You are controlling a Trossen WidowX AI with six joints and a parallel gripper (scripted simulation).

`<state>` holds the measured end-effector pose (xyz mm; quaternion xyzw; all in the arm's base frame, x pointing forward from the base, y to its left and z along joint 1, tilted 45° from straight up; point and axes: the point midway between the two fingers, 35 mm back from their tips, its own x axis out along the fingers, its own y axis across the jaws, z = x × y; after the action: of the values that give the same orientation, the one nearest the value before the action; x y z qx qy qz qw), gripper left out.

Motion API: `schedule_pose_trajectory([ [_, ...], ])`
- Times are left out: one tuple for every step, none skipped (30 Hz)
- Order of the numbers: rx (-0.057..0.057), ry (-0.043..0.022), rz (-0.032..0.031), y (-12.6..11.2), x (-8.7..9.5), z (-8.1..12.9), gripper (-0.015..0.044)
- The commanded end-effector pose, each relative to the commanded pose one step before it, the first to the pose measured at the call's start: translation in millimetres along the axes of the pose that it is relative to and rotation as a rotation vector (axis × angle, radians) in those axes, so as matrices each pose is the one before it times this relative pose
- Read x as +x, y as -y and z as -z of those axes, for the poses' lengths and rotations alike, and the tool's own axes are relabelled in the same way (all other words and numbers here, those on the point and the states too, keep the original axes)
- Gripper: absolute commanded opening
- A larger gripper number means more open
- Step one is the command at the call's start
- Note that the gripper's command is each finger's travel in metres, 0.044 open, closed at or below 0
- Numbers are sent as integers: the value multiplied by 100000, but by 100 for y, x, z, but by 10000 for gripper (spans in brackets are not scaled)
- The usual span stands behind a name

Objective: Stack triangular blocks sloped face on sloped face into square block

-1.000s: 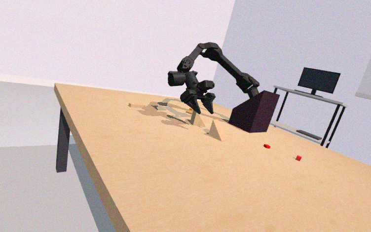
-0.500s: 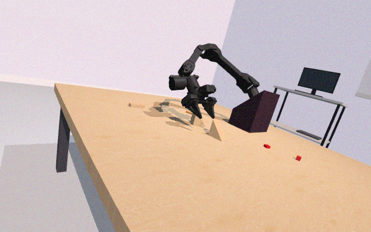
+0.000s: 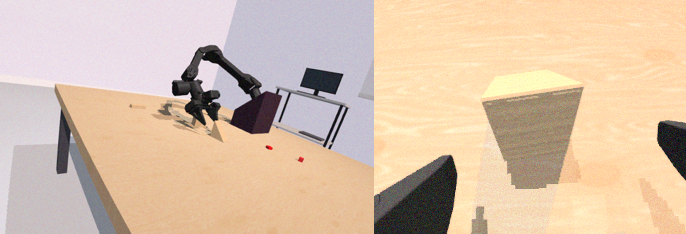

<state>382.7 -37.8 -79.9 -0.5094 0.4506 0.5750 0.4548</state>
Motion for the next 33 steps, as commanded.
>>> schedule_pose_trajectory([
  [474,955,-1601,-484,1126,-185,440],
  [3,-2,-2,-5,162,-2,440],
  [3,-2,-2,-6,162,-2,440],
  [-2,5,-5,-7,163,-2,440],
  [-2,5,-5,-8,163,-3,440],
  [-2,5,-5,-9,163,-3,440],
  [-2,5,-5,-9,163,-3,440],
  [-2,5,-5,-10,162,-3,440],
  [-2,5,-5,-11,162,-3,440],
  [-2,5,-5,-11,162,-4,440],
  [-2,5,-5,-12,162,-4,440],
  [-2,5,-5,-13,162,-4,440],
  [-2,5,-5,-13,162,-4,440],
  [-2,5,-5,-14,161,-4,440],
  [-2,5,-5,-15,161,-5,440],
  [-2,5,-5,-15,161,-5,440],
  [-2,5,-5,-16,161,-5,440],
  [-2,5,-5,-17,161,-5,440],
  [-2,5,-5,-17,161,-5,440],
  [-2,5,-5,-18,161,-6,440],
  [-2,5,-5,-19,160,-6,440],
  [-2,5,-5,-20,160,-6,440],
  [-2,5,-5,-20,160,-6,440],
  [-2,5,-6,-21,160,-6,440],
  [-2,5,-6,-21,159,-7,440],
  [-2,4,-4,-17,127,-5,440],
  [-1,3,-3,-11,76,-3,440],
  [0,1,-1,-4,25,-1,440],
  [0,0,0,0,0,0,440],
  [0,0,0,0,0,0,440],
  [0,0,0,0,0,0,414],
  [0,0,0,0,0,0,387],
  [0,0,0,0,0,0,361],
])
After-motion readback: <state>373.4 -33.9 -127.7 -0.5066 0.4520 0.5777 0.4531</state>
